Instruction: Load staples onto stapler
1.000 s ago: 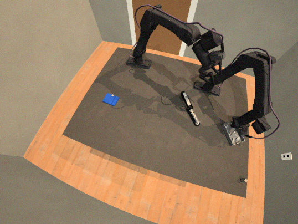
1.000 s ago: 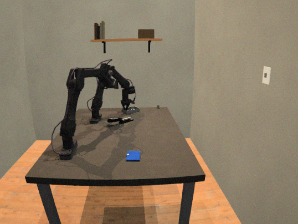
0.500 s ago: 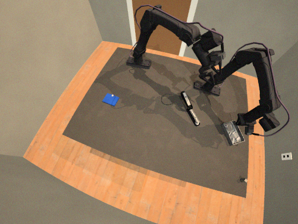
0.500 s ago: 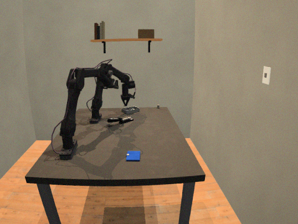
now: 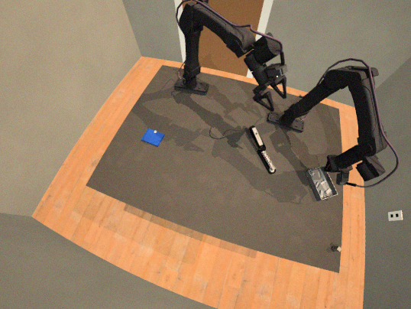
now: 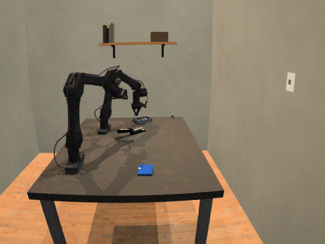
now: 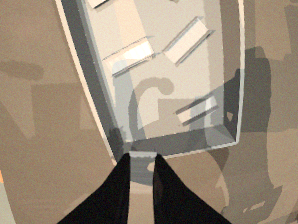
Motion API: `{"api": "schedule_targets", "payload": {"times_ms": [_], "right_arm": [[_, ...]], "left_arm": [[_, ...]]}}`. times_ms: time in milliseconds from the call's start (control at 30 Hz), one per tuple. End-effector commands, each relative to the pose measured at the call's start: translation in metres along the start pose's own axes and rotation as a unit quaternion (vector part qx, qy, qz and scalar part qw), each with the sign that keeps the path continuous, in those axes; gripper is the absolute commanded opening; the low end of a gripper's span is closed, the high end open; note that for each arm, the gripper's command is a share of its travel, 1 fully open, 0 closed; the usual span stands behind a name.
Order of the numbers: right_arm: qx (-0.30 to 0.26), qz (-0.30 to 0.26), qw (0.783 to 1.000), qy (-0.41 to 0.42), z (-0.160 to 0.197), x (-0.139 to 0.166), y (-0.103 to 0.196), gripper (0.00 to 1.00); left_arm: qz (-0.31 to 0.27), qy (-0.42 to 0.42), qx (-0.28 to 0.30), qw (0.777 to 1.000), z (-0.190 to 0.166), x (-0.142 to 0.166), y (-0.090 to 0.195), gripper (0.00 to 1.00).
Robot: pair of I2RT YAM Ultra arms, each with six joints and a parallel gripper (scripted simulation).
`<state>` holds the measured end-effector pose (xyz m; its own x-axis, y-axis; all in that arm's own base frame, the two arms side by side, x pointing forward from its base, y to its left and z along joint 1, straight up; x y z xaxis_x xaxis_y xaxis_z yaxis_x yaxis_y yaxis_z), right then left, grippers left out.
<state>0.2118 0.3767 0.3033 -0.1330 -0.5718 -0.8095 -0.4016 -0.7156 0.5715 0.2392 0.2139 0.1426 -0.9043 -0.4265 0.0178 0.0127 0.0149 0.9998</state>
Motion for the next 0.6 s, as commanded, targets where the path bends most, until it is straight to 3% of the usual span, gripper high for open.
{"api": "schedule_targets", "payload": {"times_ms": [0,233,300,567], "right_arm": [[0.020,-0.033,0.999,-0.007,-0.010,0.020,0.036,1.00],[0.038,-0.024,0.999,-0.020,-0.012,0.087,0.070,1.00],[0.038,-0.024,0.999,-0.020,-0.012,0.087,0.070,1.00],[0.049,-0.015,0.998,-0.028,-0.009,0.134,0.086,1.00]], "left_arm": [[-0.019,0.002,-0.007,1.000,0.001,-0.004,0.014,0.06],[-0.014,0.001,-0.006,1.000,0.001,-0.004,0.009,0.06],[-0.014,0.001,-0.006,1.000,0.001,-0.004,0.009,0.06],[-0.020,0.014,-0.010,1.000,-0.002,-0.004,0.012,0.06]]}}
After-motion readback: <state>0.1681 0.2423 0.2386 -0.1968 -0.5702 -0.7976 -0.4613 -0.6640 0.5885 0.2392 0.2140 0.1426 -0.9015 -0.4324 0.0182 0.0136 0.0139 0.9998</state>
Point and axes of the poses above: on each arm, the point where the finger pads meet when closed, its own y axis back along the fingers, its own z axis across the jaws, x = y × z, the point moved 9 cm from there along y, back along the fingers, and after that the axes turned 6 degrees about y, right-handed, at the moved point
